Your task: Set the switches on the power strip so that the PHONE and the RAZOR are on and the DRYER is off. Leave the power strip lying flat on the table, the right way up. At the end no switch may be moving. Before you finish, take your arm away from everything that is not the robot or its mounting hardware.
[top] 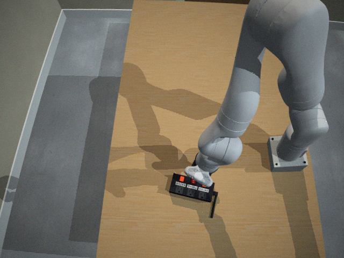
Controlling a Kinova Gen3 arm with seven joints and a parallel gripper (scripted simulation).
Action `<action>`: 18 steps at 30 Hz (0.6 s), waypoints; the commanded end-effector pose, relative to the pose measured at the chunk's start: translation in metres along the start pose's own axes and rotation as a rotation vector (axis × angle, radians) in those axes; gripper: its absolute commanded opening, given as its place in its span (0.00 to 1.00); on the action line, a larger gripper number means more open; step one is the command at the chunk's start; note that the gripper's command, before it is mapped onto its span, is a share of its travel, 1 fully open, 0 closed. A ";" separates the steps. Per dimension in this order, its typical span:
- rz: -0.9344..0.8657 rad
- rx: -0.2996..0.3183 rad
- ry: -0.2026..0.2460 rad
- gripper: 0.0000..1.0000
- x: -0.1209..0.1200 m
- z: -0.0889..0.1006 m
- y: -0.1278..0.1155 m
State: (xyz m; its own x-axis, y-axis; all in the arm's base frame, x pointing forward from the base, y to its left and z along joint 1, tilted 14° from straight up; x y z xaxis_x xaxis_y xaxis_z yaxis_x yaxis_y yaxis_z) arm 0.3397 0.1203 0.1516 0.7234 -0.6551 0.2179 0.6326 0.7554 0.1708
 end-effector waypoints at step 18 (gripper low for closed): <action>0.212 0.002 -0.007 1.00 -0.004 0.035 0.028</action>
State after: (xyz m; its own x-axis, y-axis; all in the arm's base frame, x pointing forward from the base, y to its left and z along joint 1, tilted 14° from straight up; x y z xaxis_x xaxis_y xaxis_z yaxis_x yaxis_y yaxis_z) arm 0.3403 0.1437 0.1812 0.8356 -0.4887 0.2509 0.4747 0.8722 0.1179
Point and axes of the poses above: the point where the finger pads meet when closed, its own z axis back along the fingers, its own x axis across the jaws, y = z × x, the point moved 6 cm from there along z, back along the fingers, and after that the axes turned 14 degrees about -z, right-handed, at the moved point
